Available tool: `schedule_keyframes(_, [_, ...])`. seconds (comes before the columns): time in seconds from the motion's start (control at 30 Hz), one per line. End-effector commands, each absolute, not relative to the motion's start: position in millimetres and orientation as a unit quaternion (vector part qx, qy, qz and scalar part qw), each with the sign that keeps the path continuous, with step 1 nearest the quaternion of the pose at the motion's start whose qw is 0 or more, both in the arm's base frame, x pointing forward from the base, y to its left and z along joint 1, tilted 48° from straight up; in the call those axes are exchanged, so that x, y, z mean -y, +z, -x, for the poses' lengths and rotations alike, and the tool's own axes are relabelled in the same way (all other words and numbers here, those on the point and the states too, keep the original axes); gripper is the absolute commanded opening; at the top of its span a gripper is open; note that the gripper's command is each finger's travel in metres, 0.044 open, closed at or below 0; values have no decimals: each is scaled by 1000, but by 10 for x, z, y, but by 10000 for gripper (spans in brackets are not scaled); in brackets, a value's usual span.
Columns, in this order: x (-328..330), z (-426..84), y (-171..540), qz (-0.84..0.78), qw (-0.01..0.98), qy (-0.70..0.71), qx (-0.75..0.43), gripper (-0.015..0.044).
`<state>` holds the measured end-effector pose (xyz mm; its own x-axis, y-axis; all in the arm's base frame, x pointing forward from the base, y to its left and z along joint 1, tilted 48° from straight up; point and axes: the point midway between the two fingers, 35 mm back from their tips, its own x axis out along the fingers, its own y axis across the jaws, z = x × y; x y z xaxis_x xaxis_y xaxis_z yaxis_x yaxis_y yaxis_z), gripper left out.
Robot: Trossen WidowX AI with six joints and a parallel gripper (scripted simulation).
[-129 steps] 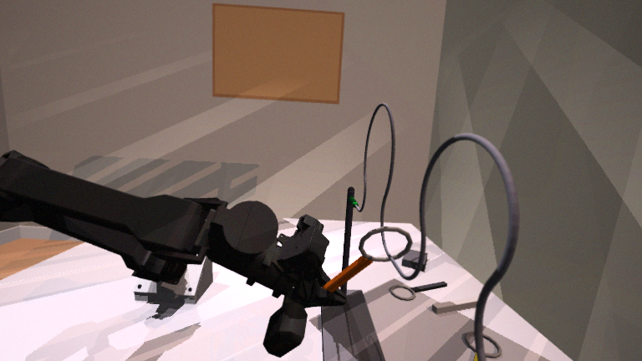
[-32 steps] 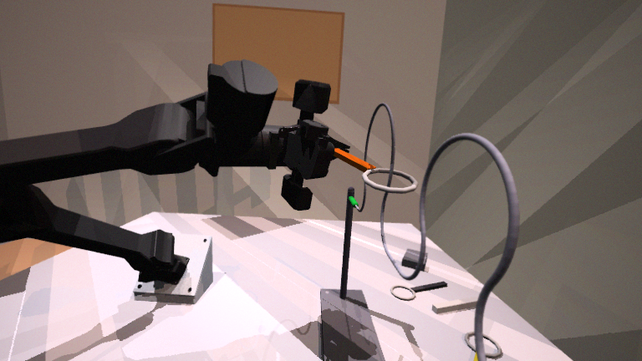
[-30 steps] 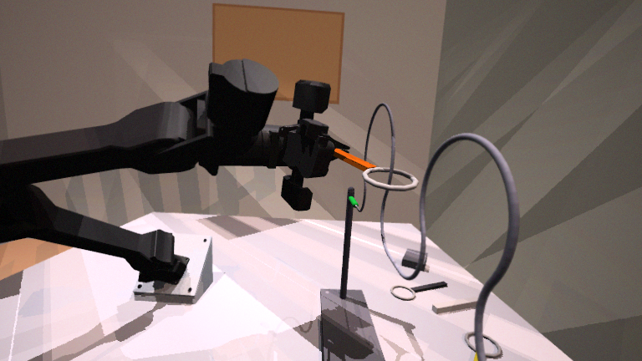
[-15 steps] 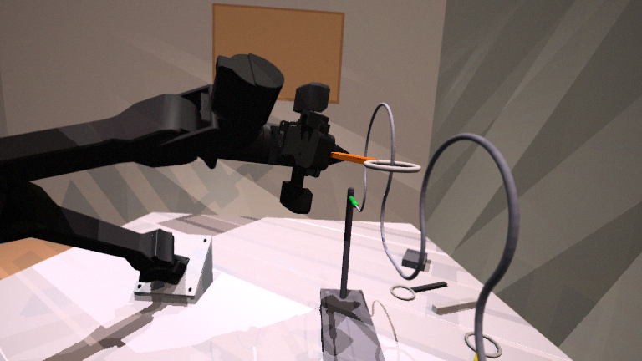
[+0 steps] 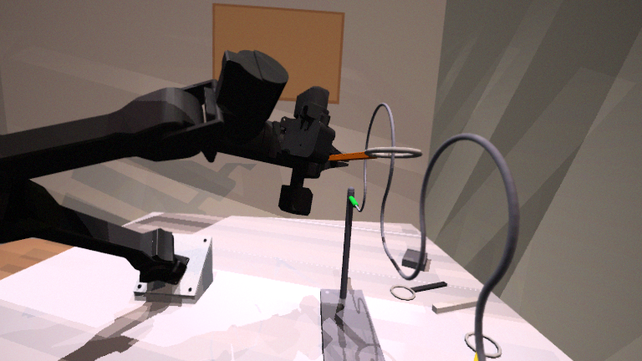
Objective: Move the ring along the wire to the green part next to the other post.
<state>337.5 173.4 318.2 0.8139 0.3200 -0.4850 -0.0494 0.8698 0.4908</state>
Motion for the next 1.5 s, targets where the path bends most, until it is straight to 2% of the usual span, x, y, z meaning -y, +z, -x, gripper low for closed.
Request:
schedule_keyframes(0.0, [-1717,-3381,3185,-205,932,93,-285,-150])
schedule_keyframes(1.47, [-1496,-3426,3124,74,965,25,-249,-150])
